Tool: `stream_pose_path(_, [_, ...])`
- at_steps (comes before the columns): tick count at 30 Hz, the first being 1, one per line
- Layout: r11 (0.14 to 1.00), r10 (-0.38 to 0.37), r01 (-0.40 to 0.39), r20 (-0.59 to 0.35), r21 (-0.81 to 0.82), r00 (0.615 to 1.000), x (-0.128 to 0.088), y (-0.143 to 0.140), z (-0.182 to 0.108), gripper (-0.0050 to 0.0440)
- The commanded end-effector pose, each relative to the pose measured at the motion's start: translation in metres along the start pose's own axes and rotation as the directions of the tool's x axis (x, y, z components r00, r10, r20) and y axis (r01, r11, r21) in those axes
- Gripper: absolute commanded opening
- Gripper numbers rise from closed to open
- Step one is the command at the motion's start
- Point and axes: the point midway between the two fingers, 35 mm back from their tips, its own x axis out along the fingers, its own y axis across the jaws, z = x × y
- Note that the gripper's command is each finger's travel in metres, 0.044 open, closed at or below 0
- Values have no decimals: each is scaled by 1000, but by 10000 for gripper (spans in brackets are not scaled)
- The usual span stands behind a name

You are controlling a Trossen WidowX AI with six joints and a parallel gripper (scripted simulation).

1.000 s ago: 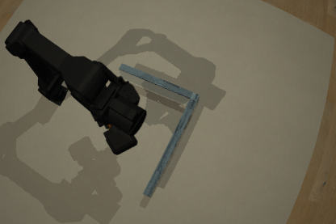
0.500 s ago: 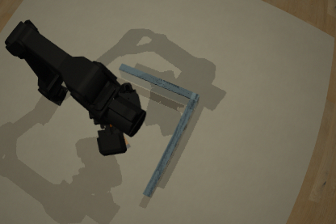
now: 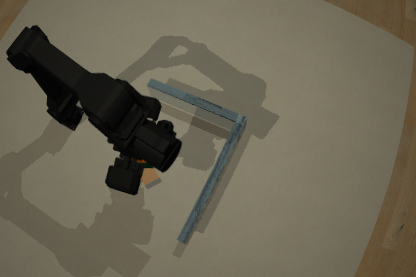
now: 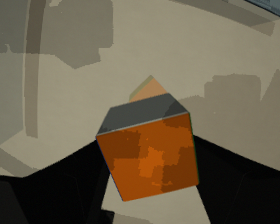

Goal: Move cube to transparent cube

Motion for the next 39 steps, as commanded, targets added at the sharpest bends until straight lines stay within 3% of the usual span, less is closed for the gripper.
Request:
stream_pose_path(1, [989,-6,4,11,147,1000,-1,-1,0,0])
stream_pose_path(8, [949,-6,2,11,316,1000,2,-2,1,0])
stream_pose_path(19, [761,-6,-3,11,648,1000,7,-4,1,0])
stream_pose_path(21, [761,-6,-3,11,648,1000,7,-4,1,0])
stream_pose_path(36, [336,-6,-9,11,942,1000,15,-7,2,0])
stream_pose_path(39, [303,-6,-9,11,953,1000,15,-7,2,0])
